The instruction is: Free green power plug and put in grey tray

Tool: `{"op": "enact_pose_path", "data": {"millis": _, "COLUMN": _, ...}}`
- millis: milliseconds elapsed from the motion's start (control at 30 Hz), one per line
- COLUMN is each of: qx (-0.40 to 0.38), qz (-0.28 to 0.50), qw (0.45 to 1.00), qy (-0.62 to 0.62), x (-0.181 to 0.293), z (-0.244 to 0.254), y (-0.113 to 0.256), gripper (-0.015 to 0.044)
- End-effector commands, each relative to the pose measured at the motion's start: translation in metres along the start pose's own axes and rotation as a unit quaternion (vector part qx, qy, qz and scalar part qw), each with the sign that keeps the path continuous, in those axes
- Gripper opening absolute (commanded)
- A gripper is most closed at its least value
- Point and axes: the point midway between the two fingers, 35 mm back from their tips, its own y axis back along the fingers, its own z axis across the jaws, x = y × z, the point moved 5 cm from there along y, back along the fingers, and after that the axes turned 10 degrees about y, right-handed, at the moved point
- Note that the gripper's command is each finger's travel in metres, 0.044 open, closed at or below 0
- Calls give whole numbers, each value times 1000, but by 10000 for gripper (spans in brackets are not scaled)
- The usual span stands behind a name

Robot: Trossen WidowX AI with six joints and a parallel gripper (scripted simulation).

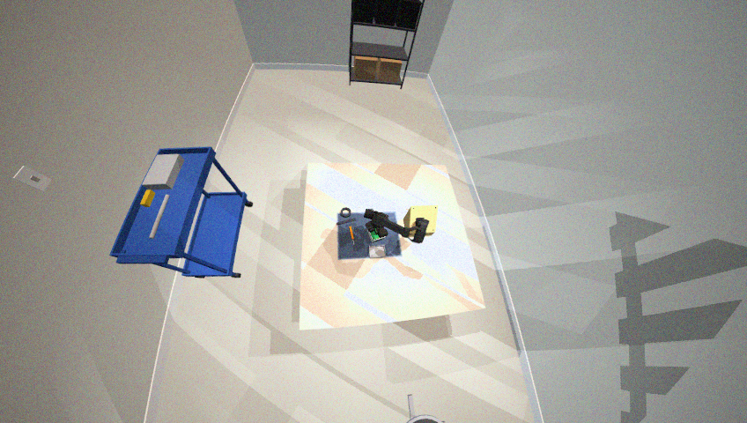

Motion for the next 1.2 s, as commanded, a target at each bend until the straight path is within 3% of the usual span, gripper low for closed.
{"op": "enact_pose_path", "data": {"millis": 0, "qx": -40, "qz": -18, "qw": 999, "qy": -13, "x": 6, "z": -14, "y": 16, "gripper": 0}}
{"op": "enact_pose_path", "data": {"millis": 167, "qx": -48, "qz": -20, "qw": 999, "qy": -13, "x": 7, "z": -16, "y": 17, "gripper": 0}}
{"op": "enact_pose_path", "data": {"millis": 567, "qx": 81, "qz": 5, "qw": 997, "qy": -14, "x": -1, "z": 19, "y": 20, "gripper": 0}}
{"op": "enact_pose_path", "data": {"millis": 967, "qx": -48, "qz": -20, "qw": 999, "qy": -13, "x": 7, "z": -16, "y": 22, "gripper": 0}}
{"op": "enact_pose_path", "data": {"millis": 1167, "qx": -30, "qz": -16, "qw": 999, "qy": -13, "x": 6, "z": -11, "y": 24, "gripper": 0}}
